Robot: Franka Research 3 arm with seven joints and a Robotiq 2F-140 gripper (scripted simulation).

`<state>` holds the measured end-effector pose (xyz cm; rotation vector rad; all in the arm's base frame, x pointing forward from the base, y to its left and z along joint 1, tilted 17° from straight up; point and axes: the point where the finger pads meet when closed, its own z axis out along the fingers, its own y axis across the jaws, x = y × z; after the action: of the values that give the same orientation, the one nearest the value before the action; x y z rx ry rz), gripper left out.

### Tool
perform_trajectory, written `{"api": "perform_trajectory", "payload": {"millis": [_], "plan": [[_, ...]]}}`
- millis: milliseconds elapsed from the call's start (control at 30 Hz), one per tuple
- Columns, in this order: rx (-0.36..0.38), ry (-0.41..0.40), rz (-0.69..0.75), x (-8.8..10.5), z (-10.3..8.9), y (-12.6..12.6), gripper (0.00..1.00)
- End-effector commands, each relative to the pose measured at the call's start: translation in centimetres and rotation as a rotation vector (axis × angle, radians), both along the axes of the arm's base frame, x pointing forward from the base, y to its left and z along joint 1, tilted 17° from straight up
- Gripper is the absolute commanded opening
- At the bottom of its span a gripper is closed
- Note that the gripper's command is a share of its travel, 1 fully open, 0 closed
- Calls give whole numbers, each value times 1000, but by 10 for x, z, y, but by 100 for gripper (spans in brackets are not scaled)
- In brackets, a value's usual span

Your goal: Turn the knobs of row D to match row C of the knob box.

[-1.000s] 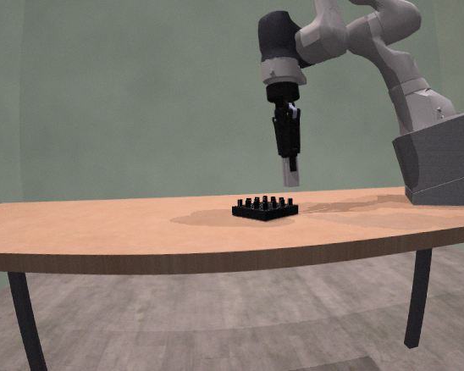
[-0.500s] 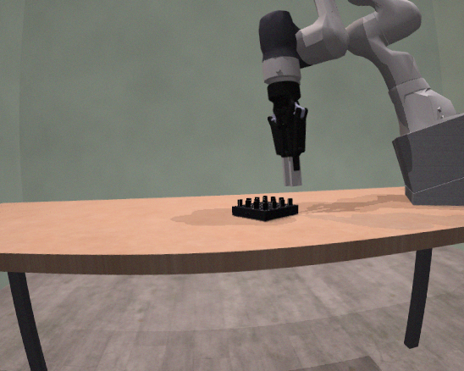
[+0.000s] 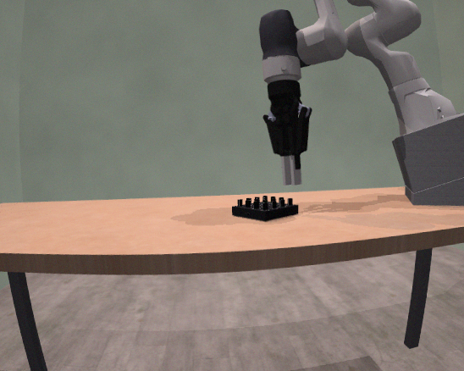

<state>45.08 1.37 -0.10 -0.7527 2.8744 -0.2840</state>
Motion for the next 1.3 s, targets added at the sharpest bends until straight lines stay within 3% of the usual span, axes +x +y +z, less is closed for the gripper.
{"api": "perform_trajectory", "payload": {"millis": [0,1267], "plan": [[-15,35,152,1,1,0,12],[-151,106,750,5,12,-3,12]]}}
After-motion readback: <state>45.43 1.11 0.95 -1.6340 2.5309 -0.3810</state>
